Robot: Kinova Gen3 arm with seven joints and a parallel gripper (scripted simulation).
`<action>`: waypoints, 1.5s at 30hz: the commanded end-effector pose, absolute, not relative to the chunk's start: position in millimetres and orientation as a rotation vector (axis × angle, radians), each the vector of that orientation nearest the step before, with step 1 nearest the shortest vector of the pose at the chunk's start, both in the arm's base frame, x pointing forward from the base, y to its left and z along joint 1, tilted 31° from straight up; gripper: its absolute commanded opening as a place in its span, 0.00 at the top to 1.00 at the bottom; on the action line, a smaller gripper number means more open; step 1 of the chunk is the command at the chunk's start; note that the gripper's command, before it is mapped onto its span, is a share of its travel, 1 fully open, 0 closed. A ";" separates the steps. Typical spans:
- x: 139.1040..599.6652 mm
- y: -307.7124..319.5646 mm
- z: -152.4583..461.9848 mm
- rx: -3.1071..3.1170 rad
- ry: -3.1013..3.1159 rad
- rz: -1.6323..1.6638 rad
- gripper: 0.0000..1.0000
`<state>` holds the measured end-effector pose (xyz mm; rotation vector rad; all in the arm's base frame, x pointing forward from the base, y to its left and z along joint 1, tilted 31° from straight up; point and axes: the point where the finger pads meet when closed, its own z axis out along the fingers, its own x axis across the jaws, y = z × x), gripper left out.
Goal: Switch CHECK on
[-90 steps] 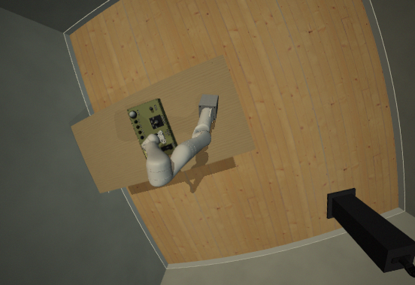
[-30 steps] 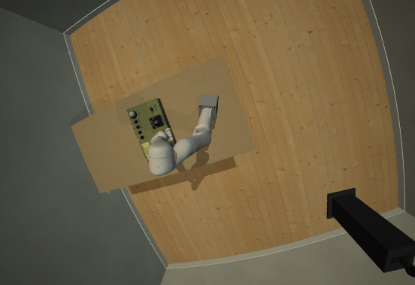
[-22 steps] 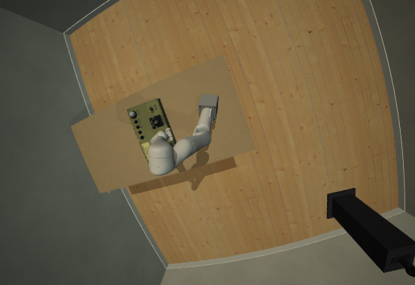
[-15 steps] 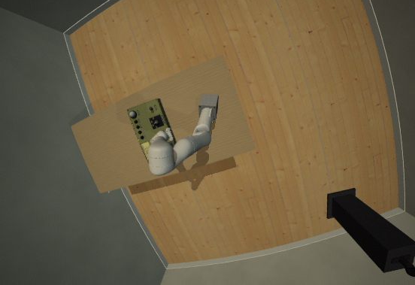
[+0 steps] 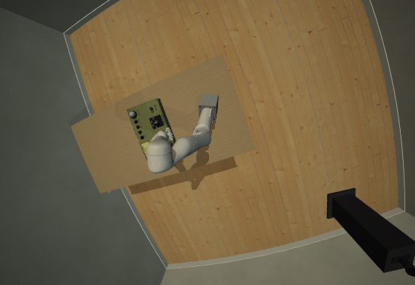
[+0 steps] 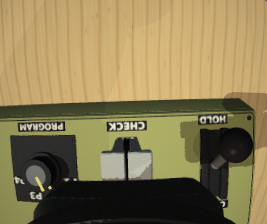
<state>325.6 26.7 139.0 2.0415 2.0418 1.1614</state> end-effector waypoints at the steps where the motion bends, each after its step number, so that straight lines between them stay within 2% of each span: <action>1: 326.4 30.4 136.4 2.033 2.052 1.166 1.00; 45: 364.6 65.3 80.0 2.032 2.050 1.162 1.00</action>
